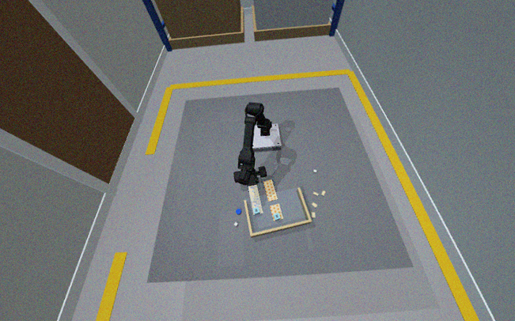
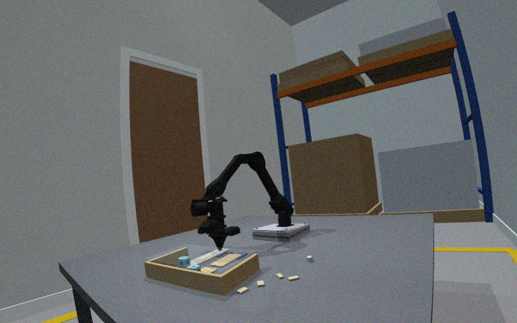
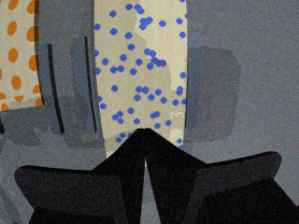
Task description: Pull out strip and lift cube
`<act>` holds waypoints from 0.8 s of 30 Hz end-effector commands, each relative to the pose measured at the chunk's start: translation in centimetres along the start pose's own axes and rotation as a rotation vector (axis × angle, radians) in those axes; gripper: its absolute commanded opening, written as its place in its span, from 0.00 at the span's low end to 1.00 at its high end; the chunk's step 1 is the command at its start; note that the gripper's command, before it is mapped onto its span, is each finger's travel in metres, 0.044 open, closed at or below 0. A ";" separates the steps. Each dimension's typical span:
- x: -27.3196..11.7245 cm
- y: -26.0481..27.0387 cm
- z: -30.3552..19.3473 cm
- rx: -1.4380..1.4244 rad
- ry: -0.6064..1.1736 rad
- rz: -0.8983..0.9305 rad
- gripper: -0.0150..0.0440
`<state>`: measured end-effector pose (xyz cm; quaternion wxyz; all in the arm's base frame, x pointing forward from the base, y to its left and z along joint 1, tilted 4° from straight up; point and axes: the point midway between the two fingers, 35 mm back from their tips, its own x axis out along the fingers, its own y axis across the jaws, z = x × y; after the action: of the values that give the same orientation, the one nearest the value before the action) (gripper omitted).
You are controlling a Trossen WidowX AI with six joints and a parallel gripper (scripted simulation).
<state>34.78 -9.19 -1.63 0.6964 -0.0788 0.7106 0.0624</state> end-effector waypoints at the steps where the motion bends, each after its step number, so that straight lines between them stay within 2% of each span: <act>1: 0.5 0.1 -1.3 0.001 0.025 0.004 0.25; 24: 0.5 0.0 -4.9 0.001 0.027 0.004 0.25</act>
<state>31.26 -10.07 -1.51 0.6964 -0.0789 0.7107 0.0619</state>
